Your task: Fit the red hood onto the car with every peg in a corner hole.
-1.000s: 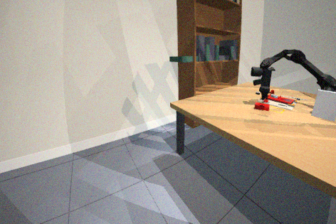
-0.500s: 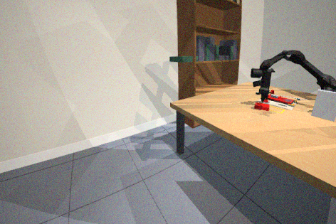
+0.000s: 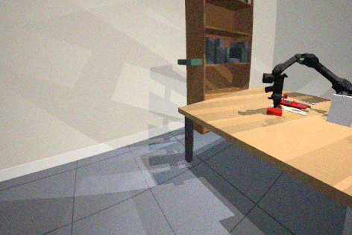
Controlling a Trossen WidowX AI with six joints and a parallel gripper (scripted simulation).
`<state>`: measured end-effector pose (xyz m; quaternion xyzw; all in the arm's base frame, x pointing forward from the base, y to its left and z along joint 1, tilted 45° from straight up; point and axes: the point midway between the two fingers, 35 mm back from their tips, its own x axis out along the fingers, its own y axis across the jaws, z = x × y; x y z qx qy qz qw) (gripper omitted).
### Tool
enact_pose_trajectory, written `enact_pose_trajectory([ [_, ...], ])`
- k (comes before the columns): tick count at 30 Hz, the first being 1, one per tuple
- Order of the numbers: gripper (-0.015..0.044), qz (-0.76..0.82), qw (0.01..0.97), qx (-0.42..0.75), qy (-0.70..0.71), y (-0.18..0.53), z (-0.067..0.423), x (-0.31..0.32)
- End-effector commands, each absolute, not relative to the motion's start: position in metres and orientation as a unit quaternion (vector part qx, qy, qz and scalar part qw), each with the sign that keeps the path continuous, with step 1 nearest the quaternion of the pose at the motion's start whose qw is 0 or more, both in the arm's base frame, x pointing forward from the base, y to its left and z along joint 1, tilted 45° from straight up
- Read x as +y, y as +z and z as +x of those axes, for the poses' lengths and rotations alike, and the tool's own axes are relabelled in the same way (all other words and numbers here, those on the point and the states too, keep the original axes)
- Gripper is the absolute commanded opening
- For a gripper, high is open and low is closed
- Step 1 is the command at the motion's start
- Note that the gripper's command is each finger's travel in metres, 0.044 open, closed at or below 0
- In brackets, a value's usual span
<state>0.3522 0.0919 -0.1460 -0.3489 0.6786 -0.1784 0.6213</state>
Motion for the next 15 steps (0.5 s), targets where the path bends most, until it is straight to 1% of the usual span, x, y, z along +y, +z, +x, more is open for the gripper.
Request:
enact_pose_trajectory([
  [1,0.044,-0.354,0.618,0.679,-0.178,-0.1484,0.3508,0.0877],
  [15,0.044,-0.354,0.618,0.679,-0.178,-0.1547,0.3503,0.0804],
])
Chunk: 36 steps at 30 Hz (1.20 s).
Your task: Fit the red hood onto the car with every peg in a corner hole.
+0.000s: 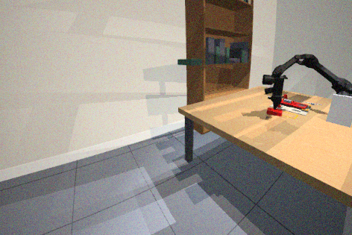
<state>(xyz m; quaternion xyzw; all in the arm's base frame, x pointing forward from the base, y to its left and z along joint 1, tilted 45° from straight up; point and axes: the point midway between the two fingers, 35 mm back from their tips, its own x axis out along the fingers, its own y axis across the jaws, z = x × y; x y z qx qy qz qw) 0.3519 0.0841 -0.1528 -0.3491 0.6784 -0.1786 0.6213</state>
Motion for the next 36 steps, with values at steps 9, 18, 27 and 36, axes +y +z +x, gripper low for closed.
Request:
enact_pose_trajectory([
  [9,0.044,-0.354,0.618,0.679,-0.178,-0.159,0.35,0.076],
  [18,0.044,-0.354,0.618,0.679,-0.178,-0.163,0.35,0.071],
  [27,0.044,-0.354,0.618,0.679,-0.178,-0.165,0.35,0.069],
  [36,0.044,-0.354,0.618,0.679,-0.179,-0.168,0.35,0.066],
])
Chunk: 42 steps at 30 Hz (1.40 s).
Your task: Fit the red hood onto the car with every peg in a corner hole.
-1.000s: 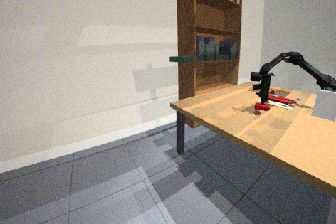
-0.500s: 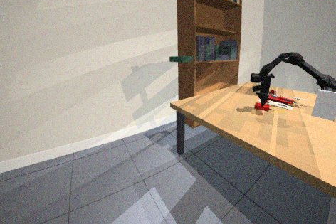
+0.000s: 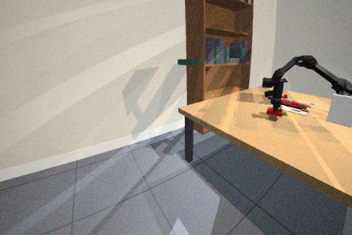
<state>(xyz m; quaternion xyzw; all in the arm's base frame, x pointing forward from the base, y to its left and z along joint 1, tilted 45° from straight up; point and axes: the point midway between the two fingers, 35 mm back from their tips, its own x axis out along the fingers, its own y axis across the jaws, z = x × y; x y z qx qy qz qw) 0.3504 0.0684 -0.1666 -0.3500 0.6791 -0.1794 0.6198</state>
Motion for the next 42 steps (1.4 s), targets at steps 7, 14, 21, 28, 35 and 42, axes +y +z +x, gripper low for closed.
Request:
enact_pose_trajectory([
  [7,0.044,-0.354,0.618,0.679,-0.179,-0.1702,0.3499,0.0635],
  [14,0.044,-0.354,0.618,0.679,-0.179,-0.1727,0.3499,0.0611],
  [21,0.044,-0.354,0.618,0.679,-0.179,-0.1751,0.3499,0.0586],
  [28,0.0414,-0.35,0.62,0.679,-0.18,-0.1759,0.3505,0.0589],
  [35,0.0328,-0.35,0.62,0.679,-0.18,-0.1759,0.3505,0.0589],
  [42,0.0242,-0.35,0.62,0.679,-0.179,-0.1758,0.3503,0.0592],
])
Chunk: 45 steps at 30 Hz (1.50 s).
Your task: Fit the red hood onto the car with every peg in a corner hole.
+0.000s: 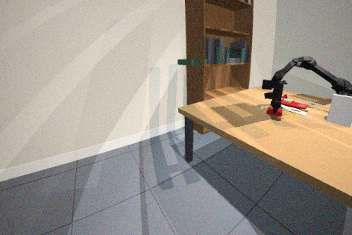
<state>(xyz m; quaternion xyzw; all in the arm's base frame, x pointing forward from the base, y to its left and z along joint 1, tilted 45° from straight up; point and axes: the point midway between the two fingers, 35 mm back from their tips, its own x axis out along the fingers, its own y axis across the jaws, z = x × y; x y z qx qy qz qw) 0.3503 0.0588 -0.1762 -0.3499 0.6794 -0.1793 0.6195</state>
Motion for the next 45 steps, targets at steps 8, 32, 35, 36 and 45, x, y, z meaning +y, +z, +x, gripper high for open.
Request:
enact_pose_trajectory([
  [8,0.0032,-0.35,0.62,0.679,-0.179,-0.168,0.35,0.067],
  [32,0.0,-0.349,0.62,0.68,-0.178,-0.117,0.349,0.118],
  [35,0.0,-0.349,0.62,0.68,-0.178,-0.113,0.349,0.122],
  [36,0.0,-0.349,0.62,0.68,-0.178,-0.111,0.349,0.124],
  [45,0.0,-0.35,0.618,0.681,-0.179,-0.105,0.35,0.119],
])
